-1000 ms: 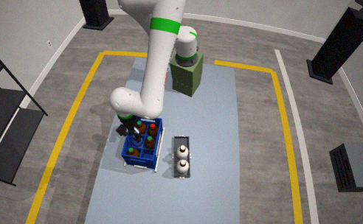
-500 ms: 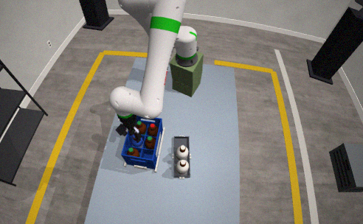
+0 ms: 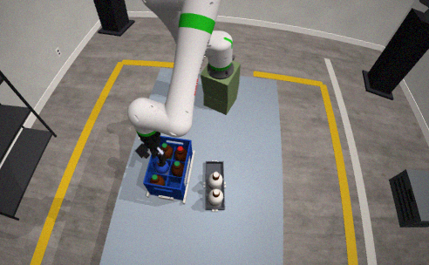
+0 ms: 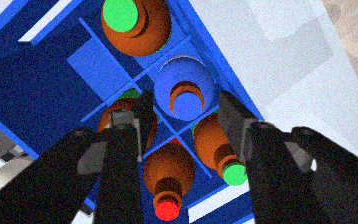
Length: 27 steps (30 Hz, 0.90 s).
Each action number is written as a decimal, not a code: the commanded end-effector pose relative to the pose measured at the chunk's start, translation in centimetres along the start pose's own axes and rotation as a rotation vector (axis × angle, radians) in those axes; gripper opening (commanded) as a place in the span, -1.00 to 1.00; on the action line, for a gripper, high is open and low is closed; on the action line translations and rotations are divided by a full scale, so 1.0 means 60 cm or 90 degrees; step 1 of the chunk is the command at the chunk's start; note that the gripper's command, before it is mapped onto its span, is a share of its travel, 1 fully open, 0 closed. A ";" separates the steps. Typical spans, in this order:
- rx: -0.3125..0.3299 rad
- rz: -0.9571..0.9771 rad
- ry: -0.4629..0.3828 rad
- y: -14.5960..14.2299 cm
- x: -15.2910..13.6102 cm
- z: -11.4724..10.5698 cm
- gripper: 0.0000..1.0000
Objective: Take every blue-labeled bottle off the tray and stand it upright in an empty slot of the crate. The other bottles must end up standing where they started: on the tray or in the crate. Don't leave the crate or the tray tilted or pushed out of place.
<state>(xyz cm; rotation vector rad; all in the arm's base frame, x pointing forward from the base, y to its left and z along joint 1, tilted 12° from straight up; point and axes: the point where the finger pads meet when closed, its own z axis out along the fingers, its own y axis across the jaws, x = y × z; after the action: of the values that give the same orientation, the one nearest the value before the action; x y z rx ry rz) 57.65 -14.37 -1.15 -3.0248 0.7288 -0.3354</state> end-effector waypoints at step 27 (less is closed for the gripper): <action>0.000 0.000 0.001 0.000 0.002 -0.102 -0.12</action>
<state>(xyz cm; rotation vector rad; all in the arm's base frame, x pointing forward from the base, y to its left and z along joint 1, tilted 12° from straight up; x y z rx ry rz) 56.44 -14.14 4.49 -3.0248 0.7287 -0.3358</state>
